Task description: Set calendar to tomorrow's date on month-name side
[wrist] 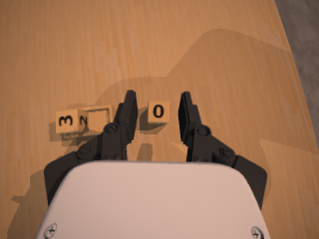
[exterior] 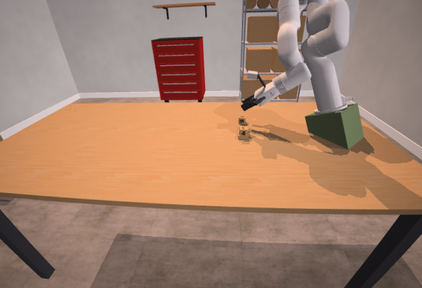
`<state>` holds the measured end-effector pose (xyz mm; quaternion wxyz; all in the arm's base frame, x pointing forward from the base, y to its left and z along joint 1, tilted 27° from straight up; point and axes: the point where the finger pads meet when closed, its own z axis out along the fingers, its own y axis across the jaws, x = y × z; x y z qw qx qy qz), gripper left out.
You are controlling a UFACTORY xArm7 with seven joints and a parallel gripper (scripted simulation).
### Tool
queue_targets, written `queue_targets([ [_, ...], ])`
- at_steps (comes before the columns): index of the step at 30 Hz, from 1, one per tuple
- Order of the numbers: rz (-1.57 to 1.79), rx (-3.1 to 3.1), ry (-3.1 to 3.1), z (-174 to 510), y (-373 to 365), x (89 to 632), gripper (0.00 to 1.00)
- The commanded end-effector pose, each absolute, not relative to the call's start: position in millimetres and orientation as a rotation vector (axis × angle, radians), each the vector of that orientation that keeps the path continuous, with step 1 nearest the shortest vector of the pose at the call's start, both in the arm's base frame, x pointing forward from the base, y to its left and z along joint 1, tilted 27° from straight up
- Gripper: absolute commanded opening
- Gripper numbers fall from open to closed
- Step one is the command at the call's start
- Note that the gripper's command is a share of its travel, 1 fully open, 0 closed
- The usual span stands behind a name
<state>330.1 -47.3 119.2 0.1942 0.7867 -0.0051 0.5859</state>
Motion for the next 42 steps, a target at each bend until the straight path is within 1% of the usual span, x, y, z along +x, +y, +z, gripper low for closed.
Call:
queue_targets([
  [1, 1.647, 2.203, -0.014, 119, -47, 330, 0.49],
  [22, 1.647, 2.203, -0.014, 114, -49, 332, 0.49],
  [42, 1.647, 2.203, -0.014, 89, -60, 340, 0.49],
])
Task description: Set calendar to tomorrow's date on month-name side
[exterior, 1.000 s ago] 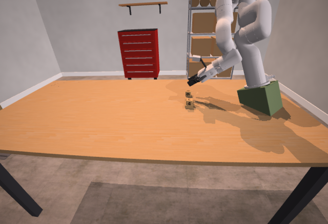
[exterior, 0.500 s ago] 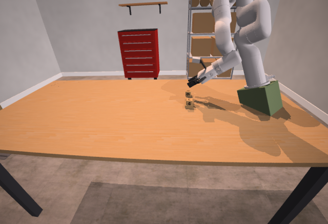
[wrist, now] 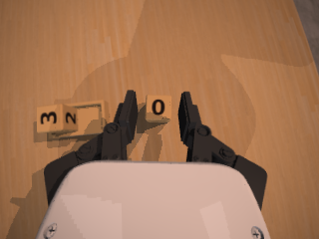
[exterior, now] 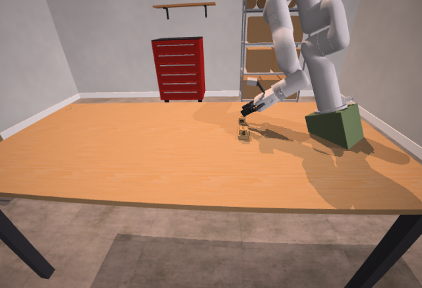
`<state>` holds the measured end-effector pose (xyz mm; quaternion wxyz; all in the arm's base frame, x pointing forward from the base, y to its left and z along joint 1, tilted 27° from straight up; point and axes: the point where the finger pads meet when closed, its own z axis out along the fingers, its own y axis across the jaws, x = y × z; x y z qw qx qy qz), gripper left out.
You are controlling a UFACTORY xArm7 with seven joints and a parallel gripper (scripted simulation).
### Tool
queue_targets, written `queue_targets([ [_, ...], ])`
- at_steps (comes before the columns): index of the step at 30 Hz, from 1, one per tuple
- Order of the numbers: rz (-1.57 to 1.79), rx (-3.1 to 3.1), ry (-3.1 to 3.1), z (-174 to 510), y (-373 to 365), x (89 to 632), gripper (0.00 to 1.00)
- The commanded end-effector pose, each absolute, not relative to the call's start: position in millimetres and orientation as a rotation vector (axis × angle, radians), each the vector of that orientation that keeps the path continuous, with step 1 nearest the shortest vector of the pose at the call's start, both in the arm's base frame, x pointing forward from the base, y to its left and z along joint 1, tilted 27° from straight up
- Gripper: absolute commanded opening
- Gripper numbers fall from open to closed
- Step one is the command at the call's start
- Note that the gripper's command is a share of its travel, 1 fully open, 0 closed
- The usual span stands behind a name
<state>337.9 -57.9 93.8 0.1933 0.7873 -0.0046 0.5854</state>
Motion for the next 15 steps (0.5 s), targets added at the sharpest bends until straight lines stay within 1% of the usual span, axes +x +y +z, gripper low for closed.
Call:
queue_targets([
  [1, 1.647, 2.203, -0.014, 87, -60, 340, 0.49],
  [15, 1.647, 2.203, -0.014, 68, -68, 346, 0.49],
])
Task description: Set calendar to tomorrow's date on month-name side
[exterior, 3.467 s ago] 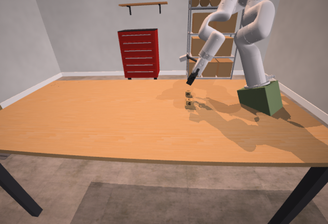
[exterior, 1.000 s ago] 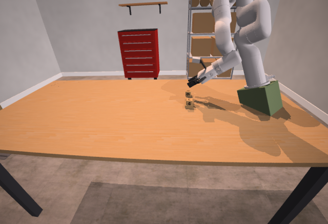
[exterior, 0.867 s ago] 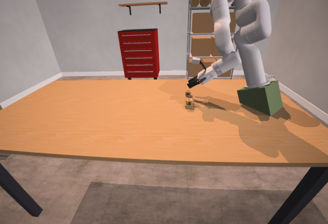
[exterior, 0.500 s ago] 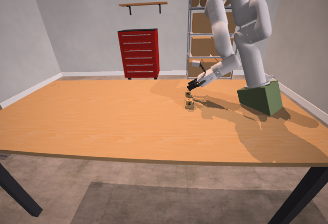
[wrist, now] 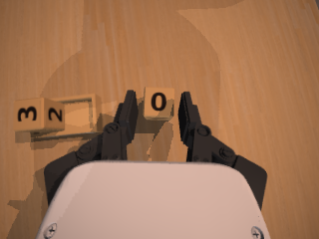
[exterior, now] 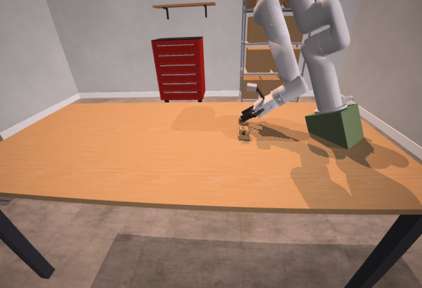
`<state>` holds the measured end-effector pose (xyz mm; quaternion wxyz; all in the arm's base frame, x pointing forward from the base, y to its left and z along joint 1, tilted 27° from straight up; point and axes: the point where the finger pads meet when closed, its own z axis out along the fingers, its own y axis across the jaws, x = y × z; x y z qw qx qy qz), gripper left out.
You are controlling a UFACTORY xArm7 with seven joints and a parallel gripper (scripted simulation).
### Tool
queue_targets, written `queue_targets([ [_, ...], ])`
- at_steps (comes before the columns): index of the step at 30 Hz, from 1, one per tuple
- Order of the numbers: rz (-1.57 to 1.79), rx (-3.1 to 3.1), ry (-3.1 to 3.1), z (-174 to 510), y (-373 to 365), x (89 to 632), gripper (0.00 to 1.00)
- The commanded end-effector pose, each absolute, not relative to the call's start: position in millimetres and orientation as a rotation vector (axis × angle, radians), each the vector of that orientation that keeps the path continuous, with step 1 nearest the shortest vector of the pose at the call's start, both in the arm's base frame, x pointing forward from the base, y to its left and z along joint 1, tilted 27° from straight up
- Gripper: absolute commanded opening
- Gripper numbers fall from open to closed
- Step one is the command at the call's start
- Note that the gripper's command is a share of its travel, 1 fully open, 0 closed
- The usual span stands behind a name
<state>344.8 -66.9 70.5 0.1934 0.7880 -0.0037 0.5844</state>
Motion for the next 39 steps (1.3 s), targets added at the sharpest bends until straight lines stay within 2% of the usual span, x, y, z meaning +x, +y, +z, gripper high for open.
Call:
queue_targets([
  [1, 1.647, 2.203, -0.014, 66.5, -68.4, 346.7, 0.49],
  [39, 1.647, 2.203, -0.014, 57.0, -72.2, 349.6, 0.49],
])
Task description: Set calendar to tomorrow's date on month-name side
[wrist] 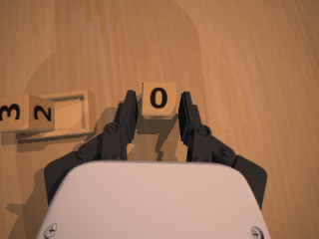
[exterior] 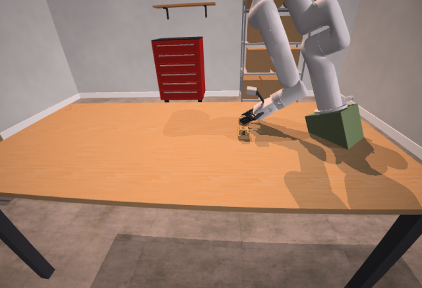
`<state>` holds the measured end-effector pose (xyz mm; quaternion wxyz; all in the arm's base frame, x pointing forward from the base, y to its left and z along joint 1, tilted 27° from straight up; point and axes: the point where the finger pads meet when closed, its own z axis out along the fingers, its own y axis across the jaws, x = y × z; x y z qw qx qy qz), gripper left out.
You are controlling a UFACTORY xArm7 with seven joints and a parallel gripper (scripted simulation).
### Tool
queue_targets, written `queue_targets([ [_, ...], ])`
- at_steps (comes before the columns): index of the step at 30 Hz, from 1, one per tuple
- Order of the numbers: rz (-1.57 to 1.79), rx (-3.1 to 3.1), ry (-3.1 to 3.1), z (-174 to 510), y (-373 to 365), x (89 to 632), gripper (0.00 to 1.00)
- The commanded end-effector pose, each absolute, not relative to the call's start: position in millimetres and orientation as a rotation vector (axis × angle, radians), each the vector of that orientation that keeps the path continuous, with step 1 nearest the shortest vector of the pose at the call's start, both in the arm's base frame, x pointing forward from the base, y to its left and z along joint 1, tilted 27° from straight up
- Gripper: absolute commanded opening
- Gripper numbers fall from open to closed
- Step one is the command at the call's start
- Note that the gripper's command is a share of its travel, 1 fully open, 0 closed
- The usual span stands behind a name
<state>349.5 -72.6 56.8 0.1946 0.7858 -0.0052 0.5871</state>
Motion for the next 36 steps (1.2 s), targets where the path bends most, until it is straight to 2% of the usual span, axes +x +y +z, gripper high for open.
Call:
queue_targets([
  [1, 1.647, 2.203, -0.014, 57.0, -72.2, 349.6, 0.49],
  [16, 1.647, 2.203, -0.014, 57.0, -72.2, 349.6, 0.49],
  [17, 1.647, 2.203, -0.014, 57.0, -72.2, 349.6, 0.29],
  [36, 1.647, 2.203, -0.014, 57.0, -72.2, 349.6, 0.29],
])
